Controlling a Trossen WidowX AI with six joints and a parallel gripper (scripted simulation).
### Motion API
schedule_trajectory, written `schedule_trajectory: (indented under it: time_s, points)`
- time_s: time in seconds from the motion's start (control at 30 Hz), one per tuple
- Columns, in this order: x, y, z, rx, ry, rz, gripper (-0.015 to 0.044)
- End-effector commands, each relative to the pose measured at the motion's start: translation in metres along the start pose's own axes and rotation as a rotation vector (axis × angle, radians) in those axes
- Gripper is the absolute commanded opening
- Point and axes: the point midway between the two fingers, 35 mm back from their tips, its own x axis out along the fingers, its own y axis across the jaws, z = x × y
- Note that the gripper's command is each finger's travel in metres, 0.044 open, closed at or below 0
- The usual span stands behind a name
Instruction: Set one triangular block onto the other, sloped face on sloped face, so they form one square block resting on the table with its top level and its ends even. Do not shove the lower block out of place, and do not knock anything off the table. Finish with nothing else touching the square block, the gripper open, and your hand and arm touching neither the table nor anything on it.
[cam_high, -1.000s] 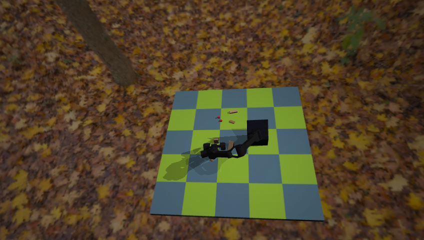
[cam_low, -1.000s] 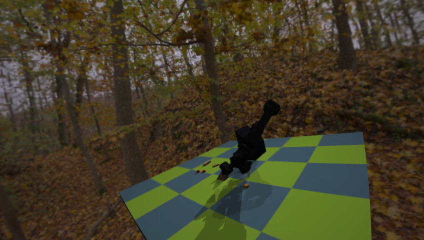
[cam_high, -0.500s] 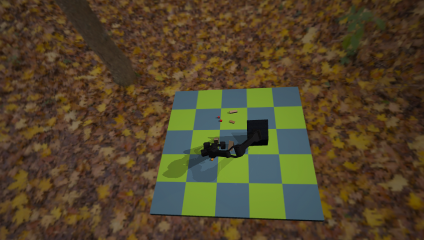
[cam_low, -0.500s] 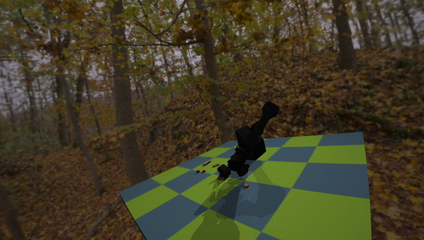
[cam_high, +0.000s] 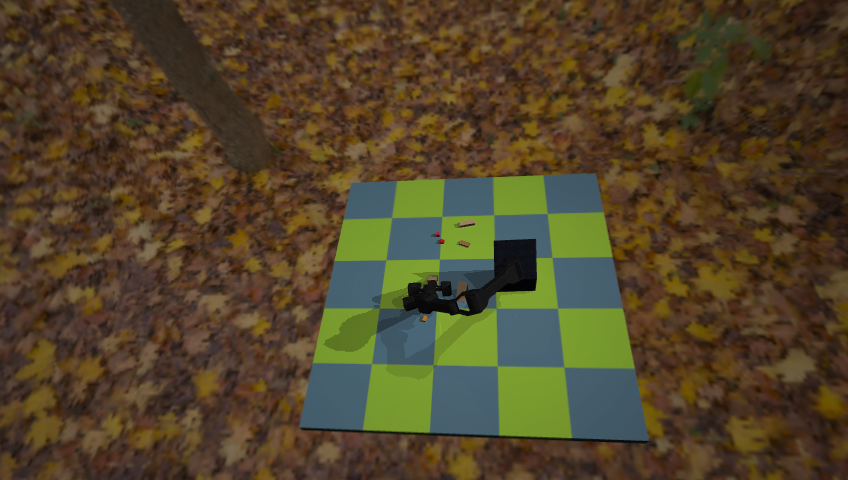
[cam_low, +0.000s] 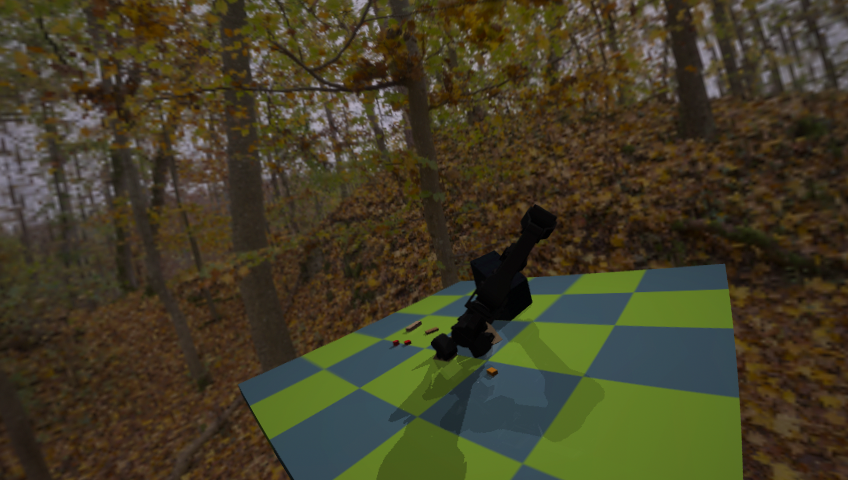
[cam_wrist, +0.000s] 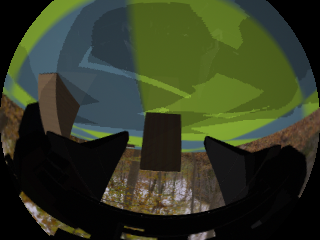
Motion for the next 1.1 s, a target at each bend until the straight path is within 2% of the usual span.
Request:
schedule_trajectory:
  time_s: [0.0,0.5,0.8,1.07]
  points:
    - [0.007,0.003,-0.001,-0.005,0.005,0.008,0.044]
    - [0.029,0.006,-0.002,-0.005,0.006,0.008,0.044]
    - [0.029,0.006,-0.002,-0.005,0.006,0.008,0.0204]
    - [0.029,0.006,-0.002,-0.005,0.006,0.008,0.015]
